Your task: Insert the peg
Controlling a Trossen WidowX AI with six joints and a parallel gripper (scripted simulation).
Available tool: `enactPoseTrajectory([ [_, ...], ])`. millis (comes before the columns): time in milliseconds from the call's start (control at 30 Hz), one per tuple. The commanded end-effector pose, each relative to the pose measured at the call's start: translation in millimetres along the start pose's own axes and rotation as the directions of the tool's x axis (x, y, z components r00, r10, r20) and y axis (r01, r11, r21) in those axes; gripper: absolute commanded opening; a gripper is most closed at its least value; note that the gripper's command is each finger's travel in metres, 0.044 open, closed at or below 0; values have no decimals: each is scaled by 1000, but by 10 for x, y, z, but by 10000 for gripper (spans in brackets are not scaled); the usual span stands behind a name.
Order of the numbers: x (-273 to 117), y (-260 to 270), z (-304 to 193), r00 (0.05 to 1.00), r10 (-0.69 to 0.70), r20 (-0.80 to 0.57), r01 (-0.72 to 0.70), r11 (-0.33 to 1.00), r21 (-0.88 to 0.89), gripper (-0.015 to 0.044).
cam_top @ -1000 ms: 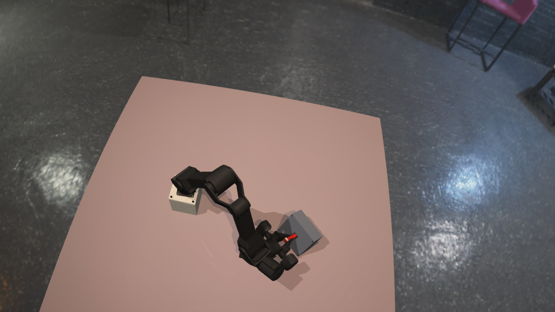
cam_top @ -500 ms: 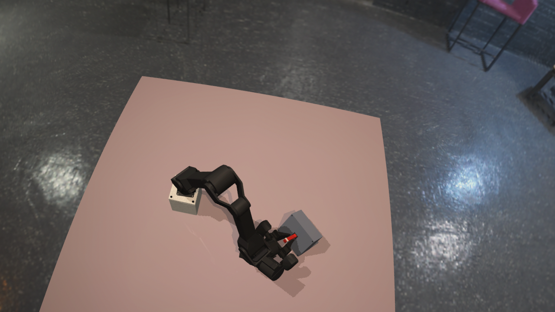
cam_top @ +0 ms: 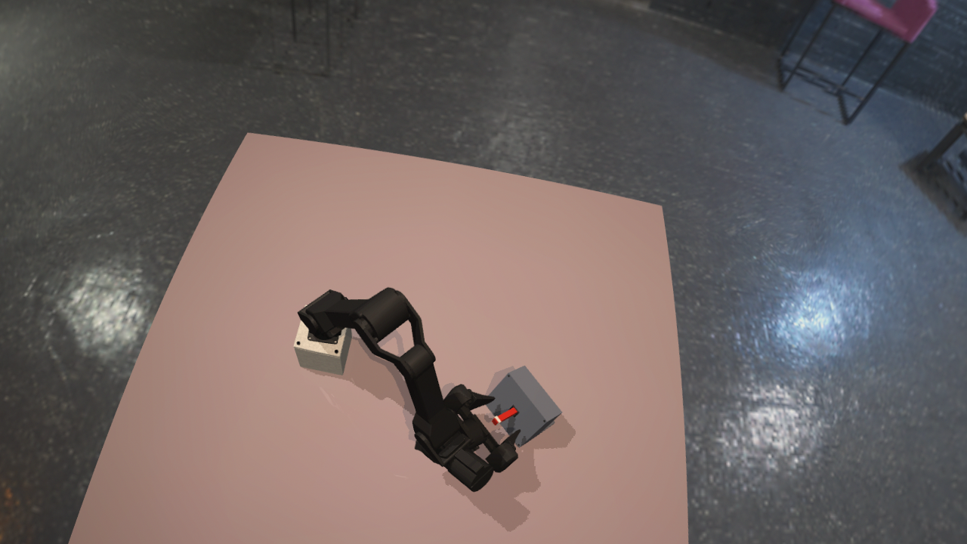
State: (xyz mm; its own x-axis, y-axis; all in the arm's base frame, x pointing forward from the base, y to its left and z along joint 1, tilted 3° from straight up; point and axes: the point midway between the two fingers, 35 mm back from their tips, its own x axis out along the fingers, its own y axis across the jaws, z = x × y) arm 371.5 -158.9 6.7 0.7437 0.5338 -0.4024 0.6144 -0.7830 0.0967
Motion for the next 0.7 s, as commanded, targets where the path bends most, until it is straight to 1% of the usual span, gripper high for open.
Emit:
enactPoseTrajectory([
  [0,-61,22,8,1000,3,2,-3,1000,-5,440],
  [667,-303,42,60,1000,0,16,0,1000,-1,440],
])
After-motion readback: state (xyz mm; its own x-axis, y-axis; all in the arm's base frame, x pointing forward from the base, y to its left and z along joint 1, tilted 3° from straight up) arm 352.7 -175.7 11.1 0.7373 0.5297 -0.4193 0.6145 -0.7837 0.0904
